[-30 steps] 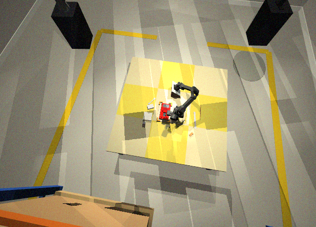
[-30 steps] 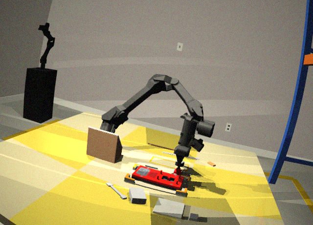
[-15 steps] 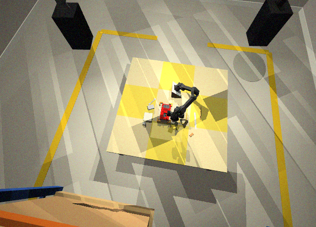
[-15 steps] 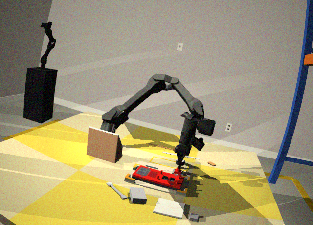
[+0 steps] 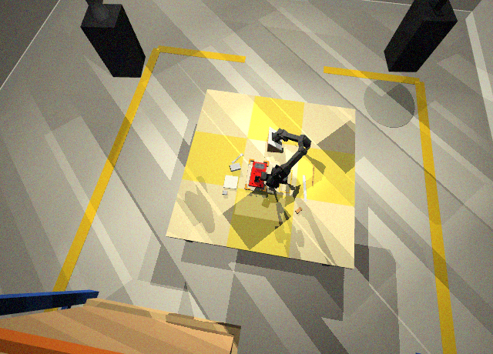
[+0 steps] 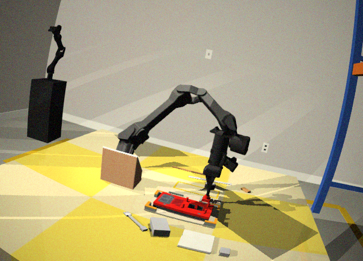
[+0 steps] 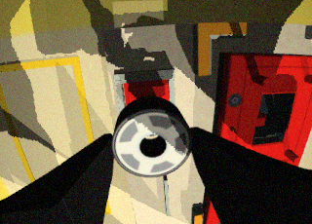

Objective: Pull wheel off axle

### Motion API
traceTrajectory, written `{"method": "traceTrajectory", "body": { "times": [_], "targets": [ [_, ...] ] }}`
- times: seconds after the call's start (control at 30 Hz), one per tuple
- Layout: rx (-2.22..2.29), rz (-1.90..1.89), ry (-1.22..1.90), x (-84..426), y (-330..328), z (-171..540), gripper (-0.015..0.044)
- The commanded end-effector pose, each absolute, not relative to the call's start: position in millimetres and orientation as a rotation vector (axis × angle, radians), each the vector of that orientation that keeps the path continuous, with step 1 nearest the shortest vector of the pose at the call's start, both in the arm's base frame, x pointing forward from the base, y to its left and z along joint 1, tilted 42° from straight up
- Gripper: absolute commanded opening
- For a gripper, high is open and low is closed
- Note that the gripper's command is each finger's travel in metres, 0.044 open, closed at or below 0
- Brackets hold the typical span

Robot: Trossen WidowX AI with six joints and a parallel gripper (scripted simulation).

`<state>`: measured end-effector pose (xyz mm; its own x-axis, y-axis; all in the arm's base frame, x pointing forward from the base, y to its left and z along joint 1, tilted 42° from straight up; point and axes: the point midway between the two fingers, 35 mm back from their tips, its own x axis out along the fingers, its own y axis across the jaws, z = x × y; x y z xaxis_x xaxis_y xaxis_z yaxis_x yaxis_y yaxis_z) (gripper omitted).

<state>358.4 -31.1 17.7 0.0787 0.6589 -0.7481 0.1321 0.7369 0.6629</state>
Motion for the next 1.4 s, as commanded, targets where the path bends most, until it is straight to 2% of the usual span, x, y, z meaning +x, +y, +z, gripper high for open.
{"method": "traceTrajectory", "body": {
  "times": [0.0, 0.5, 1.37],
  "targets": [
    [0.679, 0.445, 1.462, 358, -33, 19, 0.0000],
    [0.679, 0.444, 1.462, 353, -56, 46, 0.0000],
    [0.684, 0.444, 1.466, 327, 6, 95, 0.0000]
  ]
}}
